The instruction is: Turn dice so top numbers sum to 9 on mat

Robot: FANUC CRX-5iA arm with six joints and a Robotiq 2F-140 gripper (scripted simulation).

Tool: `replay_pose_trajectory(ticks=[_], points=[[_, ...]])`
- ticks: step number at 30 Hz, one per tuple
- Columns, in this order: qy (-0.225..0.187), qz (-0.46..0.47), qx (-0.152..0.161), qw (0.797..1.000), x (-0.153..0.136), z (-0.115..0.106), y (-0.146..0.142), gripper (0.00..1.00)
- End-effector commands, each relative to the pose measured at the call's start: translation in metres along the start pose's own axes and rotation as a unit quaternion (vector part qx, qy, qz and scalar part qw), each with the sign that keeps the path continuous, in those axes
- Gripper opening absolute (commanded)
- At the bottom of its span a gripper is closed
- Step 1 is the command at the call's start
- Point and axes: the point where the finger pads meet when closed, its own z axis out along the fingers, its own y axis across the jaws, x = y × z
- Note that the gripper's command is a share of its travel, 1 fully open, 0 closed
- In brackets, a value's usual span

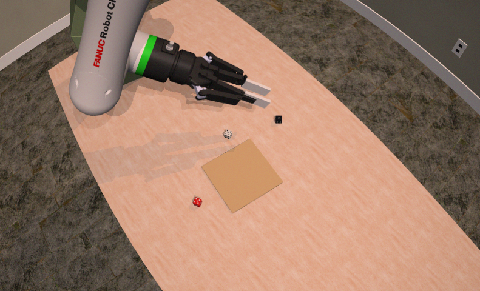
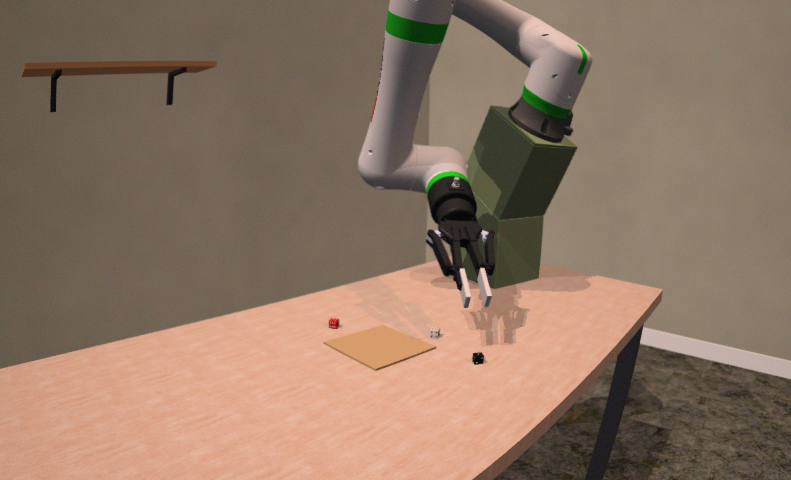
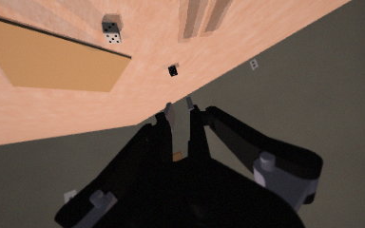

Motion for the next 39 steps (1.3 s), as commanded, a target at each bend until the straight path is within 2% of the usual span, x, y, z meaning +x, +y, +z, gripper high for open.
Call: replay_pose_trajectory(ticks=[1, 7, 9, 11, 14, 26, 28, 31, 39], points=[[0.032, 0.0, -0.001, 0.999, -0.004, 0.003, 0.0, 0.19], [0.123, 0.0, -0.001, 0.992, -0.017, 0.009, 0.0, 0.19], [0.141, 0.001, -0.001, 0.99, -0.019, 0.011, 0.001, 0.19], [0.141, 0.001, -0.001, 0.99, -0.019, 0.011, 0.001, 0.19], [0.187, 0.001, -0.001, 0.982, -0.025, 0.014, 0.001, 0.19], [0.292, 0.002, -0.003, 0.956, -0.037, 0.021, 0.002, 0.19], [0.292, 0.002, -0.003, 0.956, -0.037, 0.021, 0.002, 0.19], [0.331, 0.001, 0.0, 0.943, -0.044, 0.025, 0.001, 0.19], [0.385, -0.002, 0.004, 0.923, -0.055, 0.031, -0.002, 0.19]])
